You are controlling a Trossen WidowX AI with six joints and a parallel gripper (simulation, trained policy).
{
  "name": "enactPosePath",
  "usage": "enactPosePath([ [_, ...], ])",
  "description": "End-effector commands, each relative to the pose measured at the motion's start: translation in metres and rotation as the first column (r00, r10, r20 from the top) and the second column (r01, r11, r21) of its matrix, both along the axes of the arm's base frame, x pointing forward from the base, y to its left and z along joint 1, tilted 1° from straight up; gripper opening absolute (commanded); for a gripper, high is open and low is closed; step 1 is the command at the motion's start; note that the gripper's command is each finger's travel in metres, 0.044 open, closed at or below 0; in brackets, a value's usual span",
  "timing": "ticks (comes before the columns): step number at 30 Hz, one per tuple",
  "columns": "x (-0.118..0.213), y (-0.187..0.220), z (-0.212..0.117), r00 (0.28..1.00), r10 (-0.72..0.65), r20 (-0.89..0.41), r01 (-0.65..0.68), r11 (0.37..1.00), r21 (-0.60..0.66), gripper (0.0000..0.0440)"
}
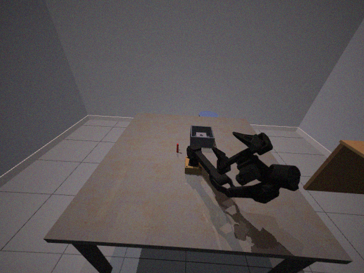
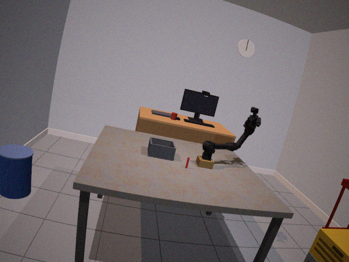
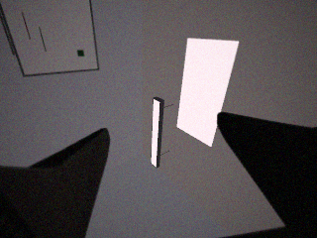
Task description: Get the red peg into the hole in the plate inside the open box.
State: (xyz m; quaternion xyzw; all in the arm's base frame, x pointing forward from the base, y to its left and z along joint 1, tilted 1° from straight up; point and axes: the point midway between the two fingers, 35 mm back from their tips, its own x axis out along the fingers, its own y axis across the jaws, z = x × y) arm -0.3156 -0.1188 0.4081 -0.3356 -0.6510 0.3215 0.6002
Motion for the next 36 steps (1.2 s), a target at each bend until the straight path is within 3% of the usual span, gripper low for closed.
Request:
enactPosePath([
  [1, 0.004, 0.002, 0.003, 0.999, 0.005, -0.034, -0.005, 1.000, -0.001, 0.0418],
  [3, 0.014, 0.006, 0.009, 0.995, 0.017, -0.102, -0.018, 1.000, -0.007, 0.0440],
  [9, 0.045, 0.021, 0.028, 0.952, 0.045, -0.302, -0.056, 0.998, -0.027, 0.0440],
  [17, 0.091, 0.045, 0.050, 0.834, 0.059, -0.549, -0.096, 0.995, -0.040, 0.0440],
  [26, 0.145, 0.074, 0.065, 0.626, 0.046, -0.778, -0.115, 0.993, -0.034, 0.0440],
  [36, 0.207, 0.109, 0.068, 0.328, 0.013, -0.945, -0.095, 0.995, -0.019, 0.0440],
])
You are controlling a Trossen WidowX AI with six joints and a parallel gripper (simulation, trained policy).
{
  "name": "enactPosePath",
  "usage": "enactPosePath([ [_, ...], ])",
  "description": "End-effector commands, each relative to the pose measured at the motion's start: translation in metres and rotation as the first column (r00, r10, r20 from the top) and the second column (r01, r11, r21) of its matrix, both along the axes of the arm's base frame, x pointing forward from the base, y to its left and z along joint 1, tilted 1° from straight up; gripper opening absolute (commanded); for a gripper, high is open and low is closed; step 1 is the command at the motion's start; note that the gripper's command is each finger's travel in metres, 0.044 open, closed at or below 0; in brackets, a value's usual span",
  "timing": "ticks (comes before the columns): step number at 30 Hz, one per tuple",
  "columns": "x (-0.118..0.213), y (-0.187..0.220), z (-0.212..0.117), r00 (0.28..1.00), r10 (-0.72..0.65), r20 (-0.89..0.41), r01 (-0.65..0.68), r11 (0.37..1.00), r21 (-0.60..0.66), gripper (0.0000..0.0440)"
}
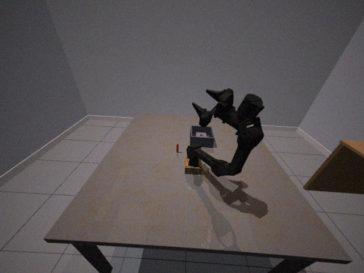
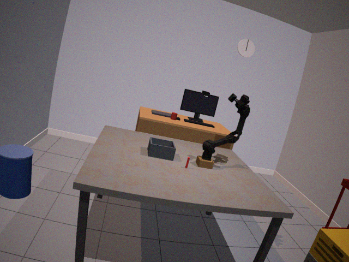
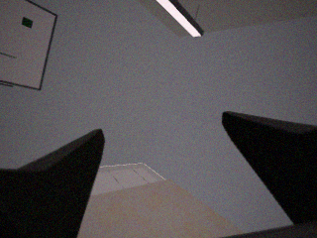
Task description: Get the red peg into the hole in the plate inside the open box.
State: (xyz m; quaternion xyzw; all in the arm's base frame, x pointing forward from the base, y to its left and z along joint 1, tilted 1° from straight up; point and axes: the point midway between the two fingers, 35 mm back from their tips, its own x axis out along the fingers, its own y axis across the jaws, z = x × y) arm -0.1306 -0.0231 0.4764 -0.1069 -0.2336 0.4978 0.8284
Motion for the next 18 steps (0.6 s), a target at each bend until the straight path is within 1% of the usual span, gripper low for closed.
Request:
enactPosePath([
  [1, 0.029, 0.016, -0.001, 0.989, -0.020, -0.145, 0.018, 1.000, -0.018, 0.0440],
  [5, 0.054, 0.030, -0.004, 0.960, -0.046, -0.278, 0.039, 0.999, -0.030, 0.0440],
  [9, 0.078, 0.043, -0.010, 0.912, -0.077, -0.403, 0.064, 0.997, -0.046, 0.0440],
  [13, 0.102, 0.056, -0.018, 0.847, -0.114, -0.519, 0.093, 0.993, -0.066, 0.0440],
  [18, 0.131, 0.071, -0.032, 0.744, -0.164, -0.648, 0.132, 0.986, -0.098, 0.0440],
])
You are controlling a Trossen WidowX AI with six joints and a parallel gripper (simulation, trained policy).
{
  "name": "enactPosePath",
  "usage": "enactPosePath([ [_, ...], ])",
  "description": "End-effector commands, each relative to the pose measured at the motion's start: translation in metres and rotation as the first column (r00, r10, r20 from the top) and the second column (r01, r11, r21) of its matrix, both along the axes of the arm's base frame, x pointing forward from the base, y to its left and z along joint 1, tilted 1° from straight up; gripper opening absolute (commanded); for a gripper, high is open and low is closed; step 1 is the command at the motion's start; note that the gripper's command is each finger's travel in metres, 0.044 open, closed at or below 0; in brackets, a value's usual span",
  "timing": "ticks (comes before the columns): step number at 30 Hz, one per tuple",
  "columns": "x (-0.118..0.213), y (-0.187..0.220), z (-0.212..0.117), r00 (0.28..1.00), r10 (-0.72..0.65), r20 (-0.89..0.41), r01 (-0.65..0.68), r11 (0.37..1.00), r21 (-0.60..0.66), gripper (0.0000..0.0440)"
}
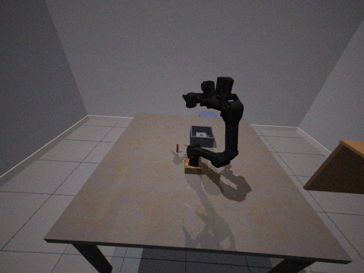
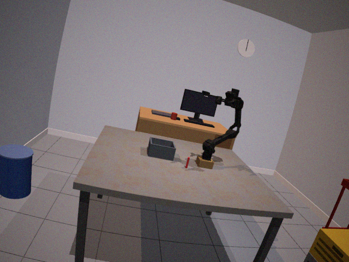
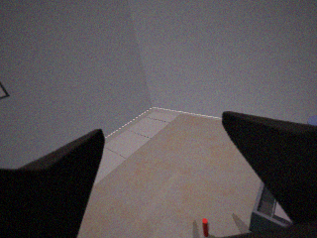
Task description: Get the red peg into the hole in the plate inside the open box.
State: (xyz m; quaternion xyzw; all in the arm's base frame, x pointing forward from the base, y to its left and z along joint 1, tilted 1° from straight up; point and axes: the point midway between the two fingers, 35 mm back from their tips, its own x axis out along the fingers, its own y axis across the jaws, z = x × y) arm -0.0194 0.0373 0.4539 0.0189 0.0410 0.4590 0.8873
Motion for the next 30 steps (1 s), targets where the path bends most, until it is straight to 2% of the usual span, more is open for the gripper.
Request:
enactPosePath([
  [1, 0.025, 0.014, -0.013, 0.990, -0.048, -0.136, 0.045, 0.999, -0.023, 0.0440],
  [7, 0.057, 0.030, -0.035, 0.939, -0.125, -0.320, 0.111, 0.992, -0.060, 0.0440],
  [14, 0.090, 0.046, -0.067, 0.831, -0.226, -0.508, 0.188, 0.974, -0.127, 0.0440],
  [22, 0.119, 0.061, -0.110, 0.653, -0.352, -0.671, 0.265, 0.936, -0.232, 0.0440],
  [30, 0.138, 0.072, -0.157, 0.429, -0.471, -0.771, 0.318, 0.877, -0.359, 0.0440],
])
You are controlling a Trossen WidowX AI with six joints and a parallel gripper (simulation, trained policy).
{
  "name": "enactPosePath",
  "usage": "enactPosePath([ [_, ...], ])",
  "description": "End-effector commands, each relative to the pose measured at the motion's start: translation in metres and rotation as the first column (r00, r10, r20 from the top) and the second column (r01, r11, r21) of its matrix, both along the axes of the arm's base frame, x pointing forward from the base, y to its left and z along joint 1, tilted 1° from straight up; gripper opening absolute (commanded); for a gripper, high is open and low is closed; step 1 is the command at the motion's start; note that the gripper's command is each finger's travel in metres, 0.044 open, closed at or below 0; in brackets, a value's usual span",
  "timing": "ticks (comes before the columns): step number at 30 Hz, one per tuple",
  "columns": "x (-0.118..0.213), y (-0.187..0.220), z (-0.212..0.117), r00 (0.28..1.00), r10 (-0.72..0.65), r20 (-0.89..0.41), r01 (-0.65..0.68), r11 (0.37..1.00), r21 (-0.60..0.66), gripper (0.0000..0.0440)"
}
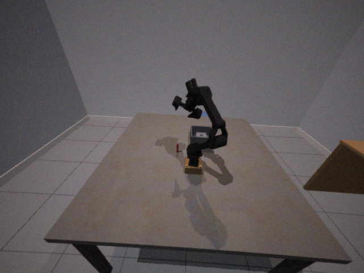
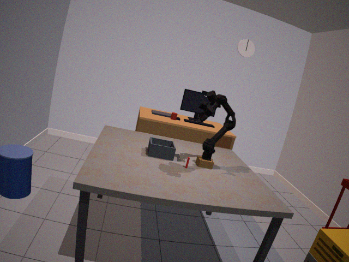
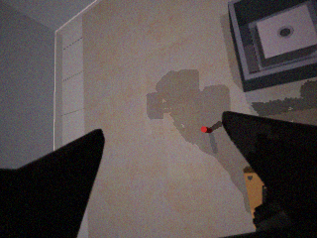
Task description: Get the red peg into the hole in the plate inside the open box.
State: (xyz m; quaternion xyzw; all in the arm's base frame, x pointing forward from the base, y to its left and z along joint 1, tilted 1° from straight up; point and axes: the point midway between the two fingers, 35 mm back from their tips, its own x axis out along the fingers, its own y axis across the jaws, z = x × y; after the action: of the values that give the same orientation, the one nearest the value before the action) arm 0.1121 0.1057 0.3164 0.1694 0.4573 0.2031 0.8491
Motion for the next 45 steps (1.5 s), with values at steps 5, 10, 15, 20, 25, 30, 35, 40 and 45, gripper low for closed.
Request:
enactPosePath([
  [5, 0.014, 0.009, -0.049, 0.965, -0.149, -0.215, 0.131, 0.987, -0.098, 0.0440],
  [10, 0.018, 0.013, -0.080, 0.910, -0.255, -0.326, 0.206, 0.962, -0.178, 0.0440],
  [15, 0.018, 0.016, -0.112, 0.834, -0.369, -0.410, 0.274, 0.922, -0.273, 0.0440],
  [20, 0.018, 0.019, -0.145, 0.743, -0.485, -0.460, 0.333, 0.865, -0.375, 0.0440],
  [25, 0.018, 0.023, -0.174, 0.665, -0.577, -0.474, 0.375, 0.807, -0.456, 0.0440],
  [30, 0.020, 0.027, -0.200, 0.611, -0.637, -0.471, 0.402, 0.761, -0.508, 0.0440],
  [35, 0.022, 0.033, -0.223, 0.580, -0.670, -0.463, 0.420, 0.734, -0.534, 0.0440],
  [40, 0.026, 0.039, -0.245, 0.568, -0.685, -0.456, 0.434, 0.720, -0.542, 0.0440],
  [45, 0.030, 0.043, -0.267, 0.567, -0.692, -0.447, 0.447, 0.714, -0.539, 0.0440],
])
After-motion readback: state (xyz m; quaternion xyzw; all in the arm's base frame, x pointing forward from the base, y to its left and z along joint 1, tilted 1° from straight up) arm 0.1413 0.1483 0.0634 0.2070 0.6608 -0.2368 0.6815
